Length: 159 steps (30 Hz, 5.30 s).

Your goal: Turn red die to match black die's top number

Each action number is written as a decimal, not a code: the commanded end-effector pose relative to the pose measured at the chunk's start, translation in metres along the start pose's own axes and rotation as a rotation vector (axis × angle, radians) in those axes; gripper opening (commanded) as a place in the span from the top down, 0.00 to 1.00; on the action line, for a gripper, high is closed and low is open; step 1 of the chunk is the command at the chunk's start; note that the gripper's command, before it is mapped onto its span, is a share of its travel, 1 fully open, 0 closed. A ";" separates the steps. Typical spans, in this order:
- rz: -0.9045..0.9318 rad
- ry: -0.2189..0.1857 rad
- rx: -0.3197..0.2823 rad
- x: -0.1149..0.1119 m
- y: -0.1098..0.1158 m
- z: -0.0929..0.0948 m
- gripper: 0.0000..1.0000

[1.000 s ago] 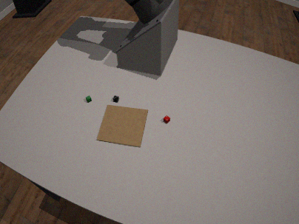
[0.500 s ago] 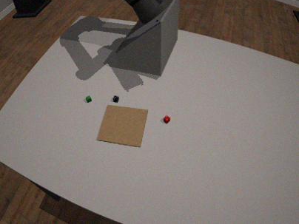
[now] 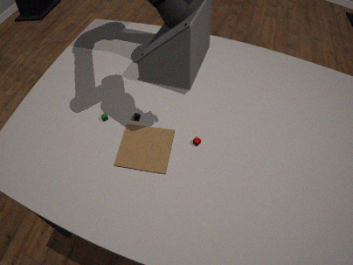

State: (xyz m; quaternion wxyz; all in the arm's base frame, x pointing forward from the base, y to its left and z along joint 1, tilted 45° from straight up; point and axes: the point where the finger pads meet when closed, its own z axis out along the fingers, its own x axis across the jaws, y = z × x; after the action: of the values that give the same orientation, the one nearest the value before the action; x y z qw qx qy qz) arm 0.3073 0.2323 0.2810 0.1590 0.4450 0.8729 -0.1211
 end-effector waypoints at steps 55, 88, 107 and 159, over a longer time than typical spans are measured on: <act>-0.042 0.146 0.169 -0.222 -0.117 0.289 0.00; -0.659 0.033 0.422 -0.238 -0.189 0.329 0.00; -0.801 0.031 0.499 -0.239 -0.206 0.330 0.00; -0.837 0.032 0.518 -0.242 -0.217 0.341 0.00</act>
State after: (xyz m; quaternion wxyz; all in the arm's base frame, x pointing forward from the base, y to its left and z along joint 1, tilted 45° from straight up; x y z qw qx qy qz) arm 0.3230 -0.1865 0.0800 -0.0331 0.0831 0.9203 -0.3809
